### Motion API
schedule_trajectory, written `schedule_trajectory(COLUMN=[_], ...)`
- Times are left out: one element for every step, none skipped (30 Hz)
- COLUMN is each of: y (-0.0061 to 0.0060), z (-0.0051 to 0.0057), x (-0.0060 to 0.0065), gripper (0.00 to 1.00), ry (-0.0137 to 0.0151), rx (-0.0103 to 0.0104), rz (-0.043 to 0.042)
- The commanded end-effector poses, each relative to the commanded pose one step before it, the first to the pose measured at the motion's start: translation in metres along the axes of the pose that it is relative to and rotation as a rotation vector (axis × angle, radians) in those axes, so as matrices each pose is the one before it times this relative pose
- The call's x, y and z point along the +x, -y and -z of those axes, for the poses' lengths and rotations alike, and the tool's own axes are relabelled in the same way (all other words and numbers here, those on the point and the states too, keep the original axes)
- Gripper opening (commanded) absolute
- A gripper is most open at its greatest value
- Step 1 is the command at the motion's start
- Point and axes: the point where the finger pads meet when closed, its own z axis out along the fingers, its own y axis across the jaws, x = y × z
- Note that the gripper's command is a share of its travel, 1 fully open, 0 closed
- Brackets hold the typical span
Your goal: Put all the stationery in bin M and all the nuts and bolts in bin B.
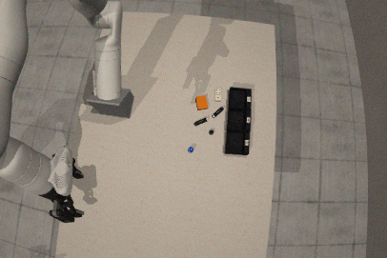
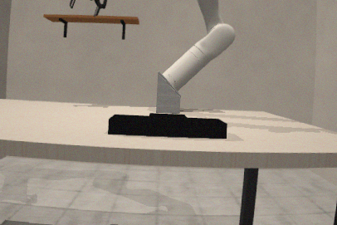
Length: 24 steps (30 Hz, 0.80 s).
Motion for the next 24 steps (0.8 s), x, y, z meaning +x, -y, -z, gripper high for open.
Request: schedule_trajectory(y=[-0.00044,0.00000,0.00000,0.00000,0.00000,0.00000,0.00000,0.00000,0.00000,0.00000,0.00000,0.00000,0.00000,0.00000,0.00000,0.00000,0.00000,0.00210,0.00212,0.00213,0.00213,0.00213,0.00213,0.00213], z=[0.00095,0.00000,0.00000,0.00000,0.00000,0.00000,0.00000,0.00000,0.00000,0.00000,0.00000,0.00000,0.00000,0.00000,0.00000,0.00000,0.00000,-0.00800,-0.00800,-0.00801,-0.00801,-0.00801,-0.00801,-0.00801], x=[0.00007,0.00000,0.00000,0.00000,0.00000,0.00000,0.00000,0.00000,0.00000,0.00000,0.00000,0.00000,0.00000,0.00000,0.00000,0.00000,0.00000,-0.00084,-0.00084,-0.00084,-0.00084,-0.00084,-0.00084,-0.00084], gripper=[1.00,1.00,1.00,1.00,1.00,1.00,1.00,1.00,1.00,1.00,1.00,1.00,1.00,1.00,1.00,1.00,1.00,0.09,0.09,0.09,0.09,0.09,0.09,0.09], ry=[0.00035,0.00000,0.00000,0.00000,0.00000,0.00000,0.00000,0.00000,0.00000,0.00000,0.00000,0.00000,0.00000,0.00000,0.00000,0.00000,0.00000,0.00000,0.00000,0.00000,0.00000,0.00000,0.00000,0.00000], rx=[-0.00215,0.00000,0.00000,0.00000,0.00000,0.00000,0.00000,0.00000,0.00000,0.00000,0.00000,0.00000,0.00000,0.00000,0.00000,0.00000,0.00000,0.00001,0.00001,0.00000,0.00000,0.00000,0.00000,0.00000], rz=[0.00040,0.00000,0.00000,0.00000,0.00000,0.00000,0.00000,0.00000,0.00000,0.00000,0.00000,0.00000,0.00000,0.00000,0.00000,0.00000,0.00000,0.00000,0.00000,0.00000,0.00000,0.00000,0.00000,0.00000])
